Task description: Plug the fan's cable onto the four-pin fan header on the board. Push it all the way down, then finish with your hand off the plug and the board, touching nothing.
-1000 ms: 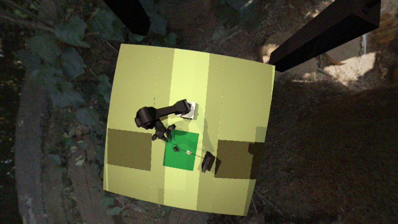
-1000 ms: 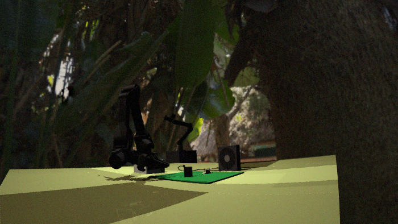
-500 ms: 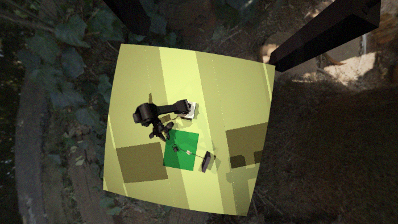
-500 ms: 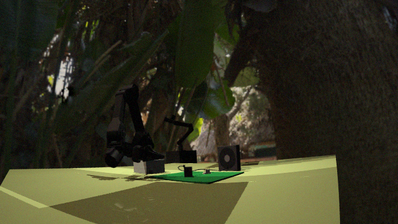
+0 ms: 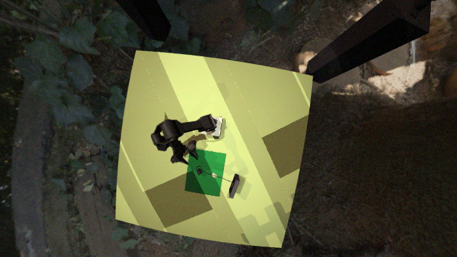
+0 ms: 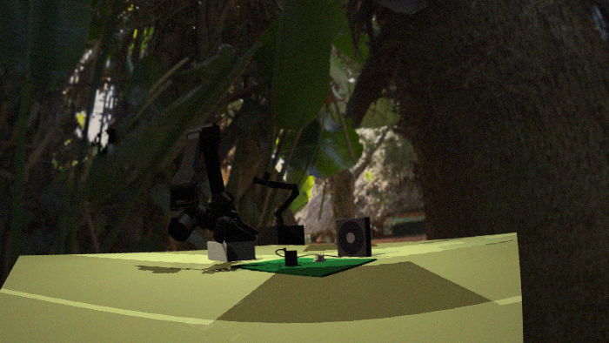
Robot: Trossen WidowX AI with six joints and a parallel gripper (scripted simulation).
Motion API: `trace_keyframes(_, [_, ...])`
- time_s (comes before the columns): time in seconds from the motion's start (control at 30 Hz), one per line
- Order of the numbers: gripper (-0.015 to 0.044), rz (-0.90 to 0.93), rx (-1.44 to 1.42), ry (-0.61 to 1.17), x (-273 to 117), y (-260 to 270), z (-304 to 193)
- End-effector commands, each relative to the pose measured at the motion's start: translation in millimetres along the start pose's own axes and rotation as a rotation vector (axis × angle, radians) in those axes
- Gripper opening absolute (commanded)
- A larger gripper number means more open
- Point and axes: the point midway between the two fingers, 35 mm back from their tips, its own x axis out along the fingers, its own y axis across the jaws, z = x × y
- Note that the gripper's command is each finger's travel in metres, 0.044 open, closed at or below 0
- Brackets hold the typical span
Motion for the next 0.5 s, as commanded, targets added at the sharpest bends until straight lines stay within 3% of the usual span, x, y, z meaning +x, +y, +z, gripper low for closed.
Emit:
trace_keyframes(0.0, [0.044, 0.06, 0.03, 0.109, 4.7, 1.8, 1.7])
trace_keyframes(0.47, [0.044, 0.146, 0.122, 0.458, 12.8, 7.2, 6.1])
